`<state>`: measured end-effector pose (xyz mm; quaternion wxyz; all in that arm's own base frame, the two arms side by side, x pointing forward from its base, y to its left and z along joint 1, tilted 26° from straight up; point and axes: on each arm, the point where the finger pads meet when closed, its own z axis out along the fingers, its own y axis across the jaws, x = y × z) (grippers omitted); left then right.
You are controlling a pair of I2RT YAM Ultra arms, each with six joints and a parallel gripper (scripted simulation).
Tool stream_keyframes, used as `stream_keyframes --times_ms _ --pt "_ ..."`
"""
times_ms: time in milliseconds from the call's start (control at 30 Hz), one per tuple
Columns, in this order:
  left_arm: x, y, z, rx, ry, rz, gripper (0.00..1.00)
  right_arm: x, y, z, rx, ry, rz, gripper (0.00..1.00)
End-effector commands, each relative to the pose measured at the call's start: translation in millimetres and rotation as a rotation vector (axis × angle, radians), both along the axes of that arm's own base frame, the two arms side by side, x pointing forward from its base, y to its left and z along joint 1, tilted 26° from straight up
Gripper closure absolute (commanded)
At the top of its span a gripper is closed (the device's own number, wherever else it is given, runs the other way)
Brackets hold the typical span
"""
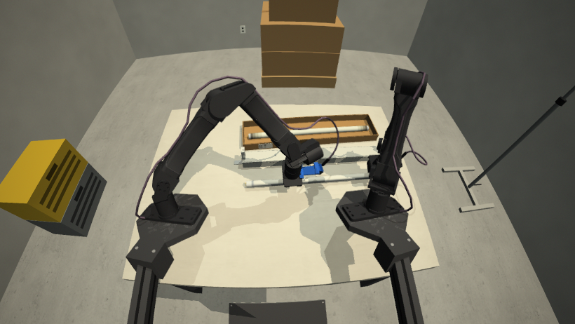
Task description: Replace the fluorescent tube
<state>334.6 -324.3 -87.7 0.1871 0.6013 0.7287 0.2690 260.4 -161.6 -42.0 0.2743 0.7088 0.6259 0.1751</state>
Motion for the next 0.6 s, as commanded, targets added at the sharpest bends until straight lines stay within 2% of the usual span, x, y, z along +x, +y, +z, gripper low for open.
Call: stream_keyframes --times_ms 0,100,167,333,367,400,500,533,567 --pt "-7 -9 -5 0.008 -0.038 -0.042 0.89 5 -3 2 -0.020 -0.063 0.008 0.89" --pt "-4 -11 1 -0.001 -0.062 -0.043 0.89 5 -3 0 -0.017 -0.082 0.002 0.89" --pt "-6 -7 -10 0.018 -0.062 -0.044 0.89 5 -3 -1 -0.019 -0.094 0.002 0.89" --pt "-3 -10 -7 0.012 -0.097 -0.046 0.89 7 -4 -3 -0.024 -0.125 0.004 0.89" --pt "-4 -9 -7 0.014 -0.099 -0.046 0.89 2 -1 -8 -0.007 -0.096 -0.001 0.89" --pt "2 -23 10 -0.031 -0.104 -0.047 0.89 3 -4 -7 -0.013 -0.089 -0.007 0.89" --pt "2 -22 8 -0.033 -0.098 -0.047 0.89 8 -4 -5 -0.023 -0.095 0.007 0.89" --pt "6 -34 20 -0.065 -0.116 -0.050 0.89 10 -2 -5 -0.019 -0.098 0.014 0.89" --pt "6 -34 20 -0.065 -0.117 -0.049 0.51 11 -2 -4 -0.017 -0.101 0.016 0.89"
